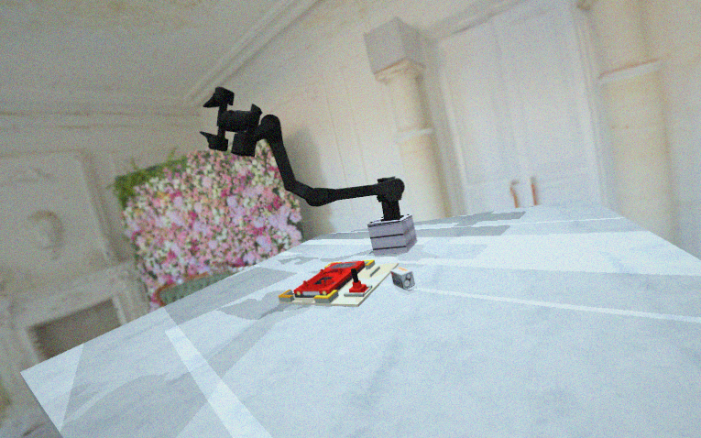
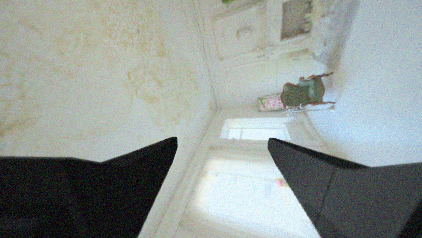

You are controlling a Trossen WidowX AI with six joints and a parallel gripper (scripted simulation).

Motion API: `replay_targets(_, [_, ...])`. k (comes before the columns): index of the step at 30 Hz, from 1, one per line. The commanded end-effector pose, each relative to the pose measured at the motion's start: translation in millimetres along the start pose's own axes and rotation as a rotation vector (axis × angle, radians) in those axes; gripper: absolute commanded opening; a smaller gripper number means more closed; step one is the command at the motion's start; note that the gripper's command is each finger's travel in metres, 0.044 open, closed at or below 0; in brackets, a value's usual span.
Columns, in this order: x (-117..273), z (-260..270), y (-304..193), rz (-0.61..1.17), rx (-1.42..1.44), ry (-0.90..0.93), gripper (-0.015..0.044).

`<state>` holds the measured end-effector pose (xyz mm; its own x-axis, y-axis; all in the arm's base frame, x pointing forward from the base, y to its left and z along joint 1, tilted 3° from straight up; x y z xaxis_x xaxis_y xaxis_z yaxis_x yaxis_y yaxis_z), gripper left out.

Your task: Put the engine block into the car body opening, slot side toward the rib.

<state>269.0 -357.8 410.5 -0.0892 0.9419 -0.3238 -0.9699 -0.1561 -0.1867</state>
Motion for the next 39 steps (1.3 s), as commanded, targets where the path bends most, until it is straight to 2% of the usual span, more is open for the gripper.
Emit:
replay_targets(1, [0, 0, 0, 0.000, 0.000, 0.000, 0.0426])
replay_targets(6, [-1, 14, 8, -0.005, -0.046, 0.042, 0.0440])
replay_targets(24, [17, 125, 79, -0.036, -0.393, 0.432, 0.0440])
replay_targets(39, [57, 211, 140, -0.017, -0.552, 0.764, 0.0440])
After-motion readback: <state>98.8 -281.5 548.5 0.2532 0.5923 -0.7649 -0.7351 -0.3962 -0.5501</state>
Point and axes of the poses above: the point midway between the two fingers, 35 mm back from their tips, its own x axis back along the fingers, its own z axis across the jaws, y = z × x, the point moved 8 cm from there along x, back along the fingers, and after that the axes turned 4 degrees about -x, right-handed, at the moved point
